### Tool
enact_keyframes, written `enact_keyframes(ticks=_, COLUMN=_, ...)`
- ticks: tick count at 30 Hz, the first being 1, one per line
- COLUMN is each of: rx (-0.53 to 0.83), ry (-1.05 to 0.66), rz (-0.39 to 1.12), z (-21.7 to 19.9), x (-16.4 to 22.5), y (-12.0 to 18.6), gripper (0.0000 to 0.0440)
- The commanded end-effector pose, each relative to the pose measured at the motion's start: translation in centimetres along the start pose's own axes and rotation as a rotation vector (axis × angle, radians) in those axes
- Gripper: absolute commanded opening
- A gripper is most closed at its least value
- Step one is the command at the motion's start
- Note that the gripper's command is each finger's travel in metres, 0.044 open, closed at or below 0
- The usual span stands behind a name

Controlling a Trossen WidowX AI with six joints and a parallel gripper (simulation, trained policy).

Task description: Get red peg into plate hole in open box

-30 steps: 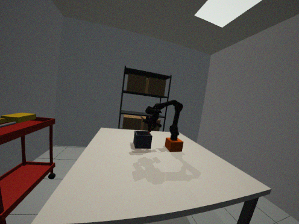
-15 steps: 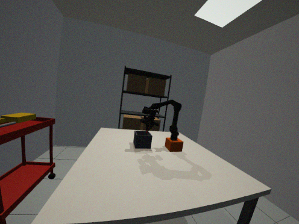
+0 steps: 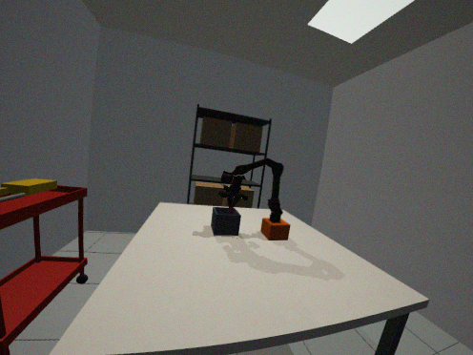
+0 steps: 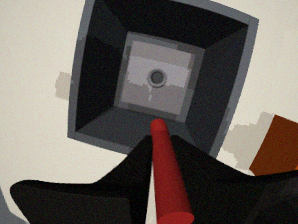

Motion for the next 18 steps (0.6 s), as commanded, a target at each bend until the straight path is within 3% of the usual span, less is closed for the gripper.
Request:
enact_keyframes(ticks=1, rx=0.004, ry=0.000, rz=0.004, z=0.2, x=-0.9, y=-0.6, gripper=0.0000)
enact_keyframes(ticks=18, rx=0.038, ry=0.000, rz=0.045, z=0.0, x=-2.8, y=-5.2, gripper=0.0000)
Point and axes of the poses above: the point midway between the two fingers, 35 mm back from their tips, its own y axis back along the fingers, its own z axis across the jaws, x = y × z, the point moved 1 cm from there along y, back along the fingers
